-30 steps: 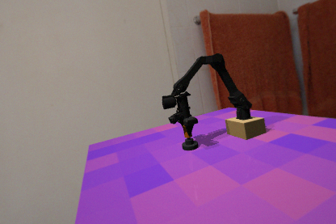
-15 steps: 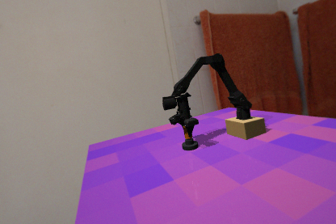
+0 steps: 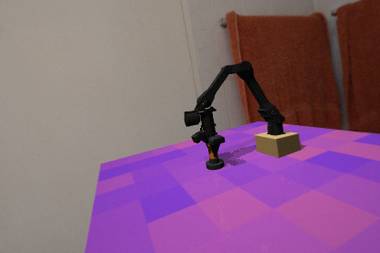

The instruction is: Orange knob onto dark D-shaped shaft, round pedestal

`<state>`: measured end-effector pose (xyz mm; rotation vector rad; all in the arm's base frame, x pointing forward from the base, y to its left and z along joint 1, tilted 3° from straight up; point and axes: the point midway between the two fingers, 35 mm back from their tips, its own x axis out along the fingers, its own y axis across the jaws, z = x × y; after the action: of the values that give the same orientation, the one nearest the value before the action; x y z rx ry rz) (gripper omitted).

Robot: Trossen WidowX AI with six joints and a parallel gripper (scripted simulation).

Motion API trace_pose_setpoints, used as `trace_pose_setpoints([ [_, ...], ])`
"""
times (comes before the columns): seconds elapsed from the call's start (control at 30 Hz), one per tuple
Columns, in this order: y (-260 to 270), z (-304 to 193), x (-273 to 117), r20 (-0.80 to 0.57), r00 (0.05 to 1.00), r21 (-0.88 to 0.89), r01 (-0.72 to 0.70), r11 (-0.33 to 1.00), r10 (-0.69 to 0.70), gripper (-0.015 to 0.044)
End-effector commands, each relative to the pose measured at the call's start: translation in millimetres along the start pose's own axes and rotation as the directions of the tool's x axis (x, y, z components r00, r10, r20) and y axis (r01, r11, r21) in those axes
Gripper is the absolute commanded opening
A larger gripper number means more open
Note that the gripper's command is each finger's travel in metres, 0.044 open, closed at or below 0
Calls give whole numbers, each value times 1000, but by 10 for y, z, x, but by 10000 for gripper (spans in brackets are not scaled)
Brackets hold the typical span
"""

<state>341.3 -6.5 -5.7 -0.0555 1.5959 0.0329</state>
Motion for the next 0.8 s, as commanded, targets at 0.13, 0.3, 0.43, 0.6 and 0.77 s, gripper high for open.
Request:
trace_pose_setpoints([
  [0.13, 0, 0, -2, 0, 1000, 0, 0, 1000, 0, 53],
  [0.3, 0, 0, -2, 0, 1000, 0, 0, 1000, 0, 184],
  [0.43, 0, 0, -2, 0, 1000, 0, 0, 1000, 0, 289],
  [0.6, 0, 0, -2, 0, 1000, 0, 0, 1000, 0, 420],
  [0.77, 0, 0, -2, 0, 1000, 0, 0, 1000, 0, 440],
])
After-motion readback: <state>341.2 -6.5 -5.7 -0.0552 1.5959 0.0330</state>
